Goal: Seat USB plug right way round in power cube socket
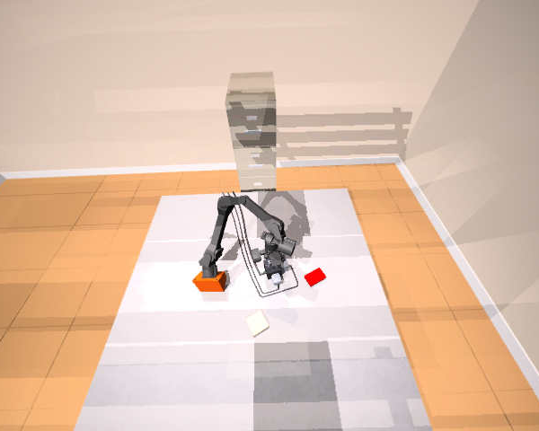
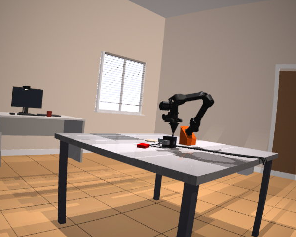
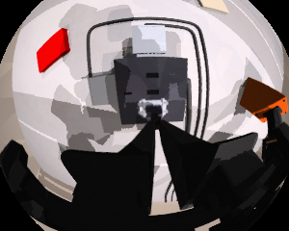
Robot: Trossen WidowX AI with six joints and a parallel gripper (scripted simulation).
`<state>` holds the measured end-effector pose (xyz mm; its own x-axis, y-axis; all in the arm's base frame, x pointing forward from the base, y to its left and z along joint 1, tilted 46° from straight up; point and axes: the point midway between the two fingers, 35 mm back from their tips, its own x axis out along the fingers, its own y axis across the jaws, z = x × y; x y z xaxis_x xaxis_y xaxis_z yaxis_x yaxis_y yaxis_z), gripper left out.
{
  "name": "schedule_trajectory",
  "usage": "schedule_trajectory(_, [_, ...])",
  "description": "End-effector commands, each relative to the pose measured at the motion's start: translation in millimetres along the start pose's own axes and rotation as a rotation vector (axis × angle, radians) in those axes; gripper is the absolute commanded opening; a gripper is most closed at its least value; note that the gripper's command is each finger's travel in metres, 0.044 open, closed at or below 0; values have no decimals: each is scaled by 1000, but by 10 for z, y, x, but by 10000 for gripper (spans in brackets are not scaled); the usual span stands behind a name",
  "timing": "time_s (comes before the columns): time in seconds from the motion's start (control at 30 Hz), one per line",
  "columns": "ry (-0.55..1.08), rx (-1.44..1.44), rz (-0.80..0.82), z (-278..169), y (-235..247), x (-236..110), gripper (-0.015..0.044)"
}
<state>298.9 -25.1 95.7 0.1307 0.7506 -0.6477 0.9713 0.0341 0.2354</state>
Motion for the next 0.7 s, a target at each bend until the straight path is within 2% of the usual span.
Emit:
schedule_trajectory(0.0, [1, 3, 2, -4, 3, 5, 0])
schedule_trajectory(0.67, [1, 3, 2, -2, 3, 29, 0])
